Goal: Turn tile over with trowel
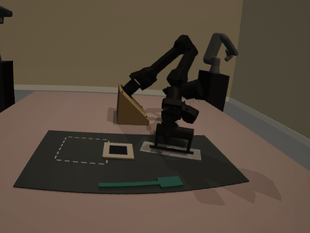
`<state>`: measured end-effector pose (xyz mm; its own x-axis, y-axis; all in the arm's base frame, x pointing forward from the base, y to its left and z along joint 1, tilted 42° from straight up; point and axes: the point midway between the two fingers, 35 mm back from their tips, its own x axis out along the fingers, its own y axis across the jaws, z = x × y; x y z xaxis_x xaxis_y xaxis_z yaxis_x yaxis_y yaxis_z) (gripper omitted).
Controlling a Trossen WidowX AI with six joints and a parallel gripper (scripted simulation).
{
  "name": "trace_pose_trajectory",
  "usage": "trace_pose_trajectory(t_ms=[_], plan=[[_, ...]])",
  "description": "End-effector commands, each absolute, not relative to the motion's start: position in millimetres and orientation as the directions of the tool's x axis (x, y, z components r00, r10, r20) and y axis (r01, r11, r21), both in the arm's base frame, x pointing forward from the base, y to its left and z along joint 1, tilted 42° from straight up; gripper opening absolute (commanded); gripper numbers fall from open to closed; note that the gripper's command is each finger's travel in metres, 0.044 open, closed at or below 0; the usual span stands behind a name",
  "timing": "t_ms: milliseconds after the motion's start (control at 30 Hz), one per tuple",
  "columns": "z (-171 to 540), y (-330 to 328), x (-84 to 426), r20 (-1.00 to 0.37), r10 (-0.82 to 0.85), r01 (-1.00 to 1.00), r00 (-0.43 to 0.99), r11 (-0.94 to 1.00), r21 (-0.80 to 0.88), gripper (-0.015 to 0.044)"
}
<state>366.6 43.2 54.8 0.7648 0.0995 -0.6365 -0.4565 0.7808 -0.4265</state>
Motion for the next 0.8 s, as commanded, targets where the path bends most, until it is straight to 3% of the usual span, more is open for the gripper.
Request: trace_pose_trajectory(t_ms=[0,767], plan=[[56.0,42.9,368.9,-0.632,0.096,-0.451,0.769,0.782,-0.43,0.0142],[59.6,39.5,368.8,-0.633,0.096,-0.451,0.768,0.782,-0.43,0.0]])
